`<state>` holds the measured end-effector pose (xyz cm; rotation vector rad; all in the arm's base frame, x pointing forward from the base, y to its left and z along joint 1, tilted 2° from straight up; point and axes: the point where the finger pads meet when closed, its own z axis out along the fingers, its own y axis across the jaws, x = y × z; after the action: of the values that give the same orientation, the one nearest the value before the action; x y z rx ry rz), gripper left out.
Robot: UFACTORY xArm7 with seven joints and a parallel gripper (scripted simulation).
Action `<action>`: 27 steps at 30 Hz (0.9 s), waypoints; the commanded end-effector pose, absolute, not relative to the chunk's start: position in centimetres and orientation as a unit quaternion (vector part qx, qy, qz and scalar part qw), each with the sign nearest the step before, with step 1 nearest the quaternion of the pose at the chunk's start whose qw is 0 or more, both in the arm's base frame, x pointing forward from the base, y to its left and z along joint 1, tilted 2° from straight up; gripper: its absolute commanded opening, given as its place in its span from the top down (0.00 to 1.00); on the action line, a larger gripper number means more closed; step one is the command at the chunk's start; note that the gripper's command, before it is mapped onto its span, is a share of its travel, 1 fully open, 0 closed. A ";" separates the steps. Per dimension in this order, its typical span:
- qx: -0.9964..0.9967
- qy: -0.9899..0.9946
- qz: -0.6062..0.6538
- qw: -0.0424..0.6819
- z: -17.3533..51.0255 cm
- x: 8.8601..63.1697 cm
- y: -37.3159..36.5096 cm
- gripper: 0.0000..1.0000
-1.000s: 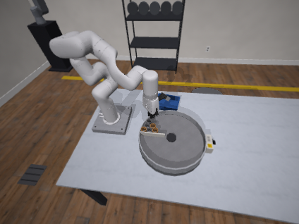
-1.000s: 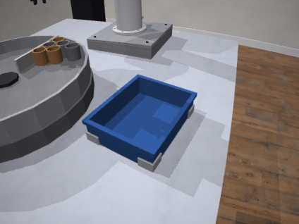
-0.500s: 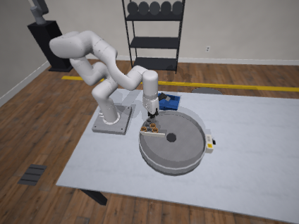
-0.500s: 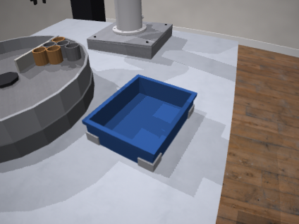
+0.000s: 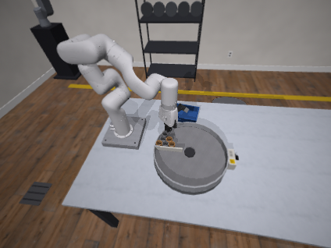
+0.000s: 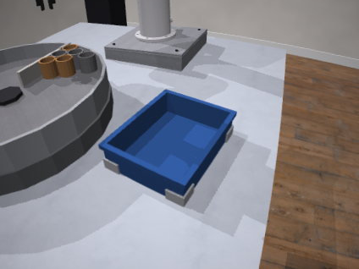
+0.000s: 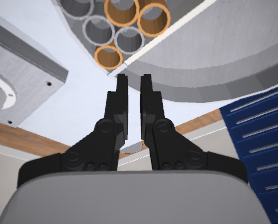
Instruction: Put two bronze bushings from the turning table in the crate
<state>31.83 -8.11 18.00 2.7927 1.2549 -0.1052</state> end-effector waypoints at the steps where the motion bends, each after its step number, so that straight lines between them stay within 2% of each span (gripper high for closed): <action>1: 0.894 0.438 -0.068 0.068 17.1 32.4 -8.4 0.90; 27: 0.740 0.581 -0.257 0.221 11.2 35.3 -9.8 0.90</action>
<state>34.75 -9.41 12.26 2.1810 1.5920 -0.5930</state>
